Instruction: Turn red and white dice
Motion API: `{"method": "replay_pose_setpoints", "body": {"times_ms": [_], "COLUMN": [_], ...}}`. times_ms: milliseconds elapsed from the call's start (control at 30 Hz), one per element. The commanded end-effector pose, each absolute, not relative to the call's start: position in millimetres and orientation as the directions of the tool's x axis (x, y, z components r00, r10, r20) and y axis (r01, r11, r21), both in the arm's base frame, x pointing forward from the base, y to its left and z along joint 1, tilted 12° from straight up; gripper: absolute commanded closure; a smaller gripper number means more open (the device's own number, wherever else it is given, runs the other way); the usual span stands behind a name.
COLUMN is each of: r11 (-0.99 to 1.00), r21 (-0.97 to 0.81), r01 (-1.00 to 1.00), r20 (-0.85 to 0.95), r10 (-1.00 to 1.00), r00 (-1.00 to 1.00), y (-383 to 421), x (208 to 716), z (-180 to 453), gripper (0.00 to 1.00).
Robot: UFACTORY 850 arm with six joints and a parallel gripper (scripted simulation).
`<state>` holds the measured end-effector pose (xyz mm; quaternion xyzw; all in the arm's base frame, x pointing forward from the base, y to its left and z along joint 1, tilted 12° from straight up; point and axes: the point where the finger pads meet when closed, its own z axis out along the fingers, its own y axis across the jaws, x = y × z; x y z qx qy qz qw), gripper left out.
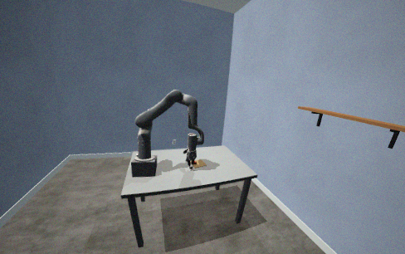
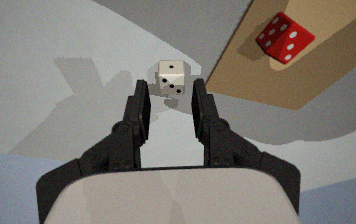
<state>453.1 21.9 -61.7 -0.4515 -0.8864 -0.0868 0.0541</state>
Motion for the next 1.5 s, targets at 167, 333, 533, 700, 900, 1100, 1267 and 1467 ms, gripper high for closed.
{"method": "replay_pose_setpoints", "body": {"times_ms": [167,333,533,700,900,1100,1267,1467], "r11": [0.577,0.577,0.577,0.577,0.577,0.577,0.577,0.577], "r21": [0.109,0.109,0.109,0.109,0.109,0.109,0.109,0.109], "r01": [0.810,0.810,0.810,0.810,0.810,0.810,0.810,0.810], "r20": [0.172,0.172,0.172,0.172,0.172,0.172,0.172,0.172], "r10": [0.791,0.791,0.791,0.791,0.791,0.791,0.791,0.791], "r00": [-0.587,-0.587,-0.587,-0.587,-0.587,-0.587,-0.587,-0.587], "y": [23.1,23.4,23.4,23.4,23.4,23.4,23.4,23.4], "x": [454.1,454.2,454.2,454.2,454.2,454.2,454.2,454.2], "z": [-67.3,-68.8,-69.0,-69.0,-69.0,-69.0,-69.0,-69.0], "gripper": [0.58,0.58,0.58,0.58,0.58,0.58,0.58,0.58]}}
